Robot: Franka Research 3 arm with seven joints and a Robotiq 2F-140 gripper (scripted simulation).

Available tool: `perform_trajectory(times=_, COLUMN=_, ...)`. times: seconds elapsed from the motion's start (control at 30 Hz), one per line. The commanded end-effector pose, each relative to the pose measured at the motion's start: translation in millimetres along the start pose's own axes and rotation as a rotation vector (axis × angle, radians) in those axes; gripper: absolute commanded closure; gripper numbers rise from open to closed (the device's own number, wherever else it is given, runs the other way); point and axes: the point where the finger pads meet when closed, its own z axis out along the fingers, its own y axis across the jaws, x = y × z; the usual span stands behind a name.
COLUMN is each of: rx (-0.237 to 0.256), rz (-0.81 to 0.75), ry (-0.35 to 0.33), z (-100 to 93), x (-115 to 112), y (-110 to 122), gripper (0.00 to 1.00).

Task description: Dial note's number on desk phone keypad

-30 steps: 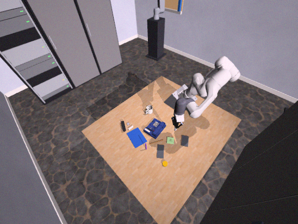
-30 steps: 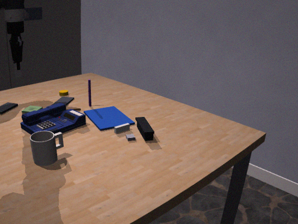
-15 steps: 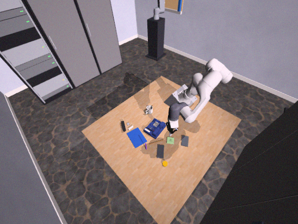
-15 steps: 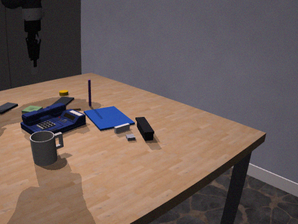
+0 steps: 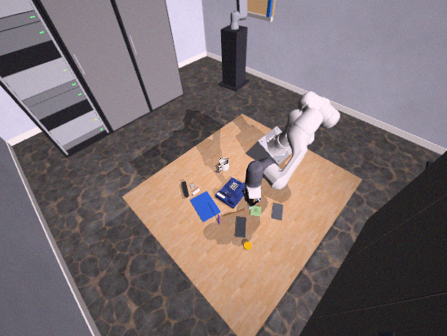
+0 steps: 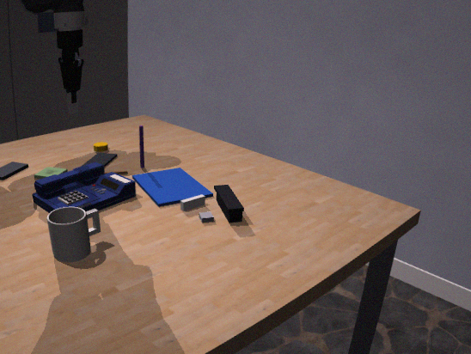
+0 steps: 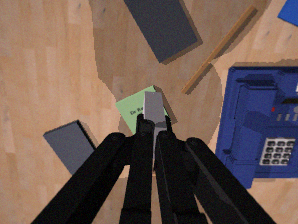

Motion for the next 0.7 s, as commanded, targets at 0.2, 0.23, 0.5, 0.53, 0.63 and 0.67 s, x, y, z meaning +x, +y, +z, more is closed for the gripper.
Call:
perform_trajectory(times=0.2, rx=-0.007, rz=0.039, ry=-0.009, z=0.5, x=8.6, y=1.5, gripper=1.0)
perform_trajectory(times=0.23, rx=-0.007, rz=0.039, ry=-0.009, z=0.5, x=8.6, y=1.5, gripper=1.0)
perform_trajectory(times=0.5, rx=-0.007, rz=0.039, ry=-0.009, z=0.5, x=8.8, y=1.5, gripper=1.0)
perform_trajectory(times=0.53, rx=-0.007, rz=0.039, ry=-0.009, z=0.5, x=8.8, y=1.5, gripper=1.0)
perform_trajectory(times=0.63, rx=-0.007, rz=0.039, ry=-0.009, z=0.5, x=8.8, y=1.5, gripper=1.0)
perform_trajectory(times=0.67, rx=-0.007, rz=0.039, ry=-0.009, z=0.5, x=8.8, y=1.5, gripper=1.0)
